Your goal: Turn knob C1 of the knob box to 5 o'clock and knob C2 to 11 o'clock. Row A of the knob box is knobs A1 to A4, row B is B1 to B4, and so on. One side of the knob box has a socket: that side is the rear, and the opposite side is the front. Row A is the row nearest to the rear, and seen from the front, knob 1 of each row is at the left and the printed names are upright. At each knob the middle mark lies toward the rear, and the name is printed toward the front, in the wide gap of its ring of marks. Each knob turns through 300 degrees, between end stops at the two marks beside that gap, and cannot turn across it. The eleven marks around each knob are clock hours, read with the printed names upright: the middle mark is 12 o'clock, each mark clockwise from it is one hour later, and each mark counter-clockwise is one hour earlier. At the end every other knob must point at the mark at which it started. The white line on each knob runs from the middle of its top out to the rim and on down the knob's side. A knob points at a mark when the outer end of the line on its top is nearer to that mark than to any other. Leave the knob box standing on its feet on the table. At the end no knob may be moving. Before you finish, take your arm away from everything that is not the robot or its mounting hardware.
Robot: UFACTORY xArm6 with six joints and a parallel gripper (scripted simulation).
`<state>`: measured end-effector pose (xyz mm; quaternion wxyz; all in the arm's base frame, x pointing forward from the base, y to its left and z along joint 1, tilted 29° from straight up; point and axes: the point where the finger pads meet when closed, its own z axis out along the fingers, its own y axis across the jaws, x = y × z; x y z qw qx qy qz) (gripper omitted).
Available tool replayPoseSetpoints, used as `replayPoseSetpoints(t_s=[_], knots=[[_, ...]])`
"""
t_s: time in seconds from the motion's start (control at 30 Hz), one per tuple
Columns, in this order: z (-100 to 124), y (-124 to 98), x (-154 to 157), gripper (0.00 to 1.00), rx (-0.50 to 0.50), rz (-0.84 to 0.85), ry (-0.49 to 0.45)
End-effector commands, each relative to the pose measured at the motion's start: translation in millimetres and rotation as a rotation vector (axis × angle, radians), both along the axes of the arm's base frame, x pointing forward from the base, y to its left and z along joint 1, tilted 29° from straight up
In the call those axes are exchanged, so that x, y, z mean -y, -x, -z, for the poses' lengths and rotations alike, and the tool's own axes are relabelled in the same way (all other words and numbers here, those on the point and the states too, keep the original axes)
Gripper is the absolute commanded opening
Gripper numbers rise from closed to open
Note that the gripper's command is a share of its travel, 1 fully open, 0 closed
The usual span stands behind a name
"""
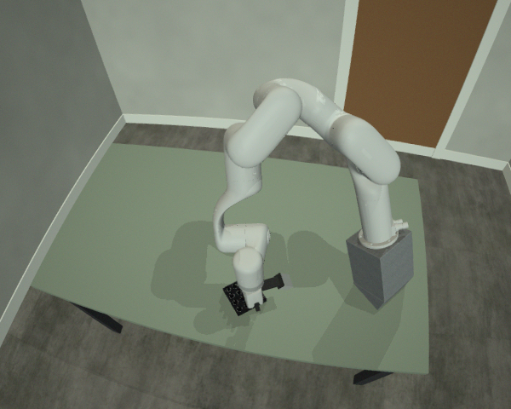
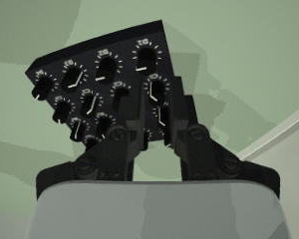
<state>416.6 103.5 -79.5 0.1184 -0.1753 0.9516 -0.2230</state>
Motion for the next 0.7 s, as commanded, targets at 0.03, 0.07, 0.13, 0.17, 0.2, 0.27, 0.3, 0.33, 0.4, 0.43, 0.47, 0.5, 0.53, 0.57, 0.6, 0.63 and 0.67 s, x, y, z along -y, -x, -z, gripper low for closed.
replayPoseSetpoints(t_s=[0.03, 0.07, 0.13, 0.17, 0.2, 0.27, 0.3, 0.33, 0.4, 0.43, 0.47, 0.5, 0.53, 0.57, 0.6, 0.63, 0.67], knots=[[-1.8, -0.6, -1.4, 0.19, 0.002, -0.001, -0.002], [-2.8, -0.2, -1.8, 0.19, 0.002, -0.001, -0.002], [-5.6, 0.8, -3.1, 0.19, 0.002, -0.001, -0.002], [-7.5, 1.4, -3.9, 0.19, 0.002, -0.001, -0.002], [-9.6, 2.1, -4.8, 0.19, 0.002, -0.001, -0.002], [-14.2, 3.7, -6.9, 0.19, 0.002, -0.001, -0.002], [-16.7, 4.6, -7.9, 0.19, 0.002, -0.001, -0.002], [-19.1, 5.4, -9.0, 0.19, 0.002, -0.001, -0.002], [-23.7, 7.0, -11.0, 0.19, 0.002, -0.001, -0.002], [-25.7, 7.7, -11.9, 0.19, 0.002, -0.001, -0.002], [-27.5, 8.3, -12.7, 0.19, 0.002, -0.001, -0.002], [-28.9, 8.9, -13.3, 0.19, 0.002, -0.001, -0.002], [-28.9, 8.9, -13.3, 0.19, 0.002, -0.001, -0.002], [-28.9, 8.9, -13.3, 0.19, 0.002, -0.001, -0.002], [-30.1, 9.3, -13.8, 0.19, 0.002, -0.001, -0.002], [-31.0, 9.6, -14.2, 0.19, 0.002, -0.001, -0.002], [-31.6, 9.8, -14.5, 0.19, 0.002, -0.001, -0.002]])
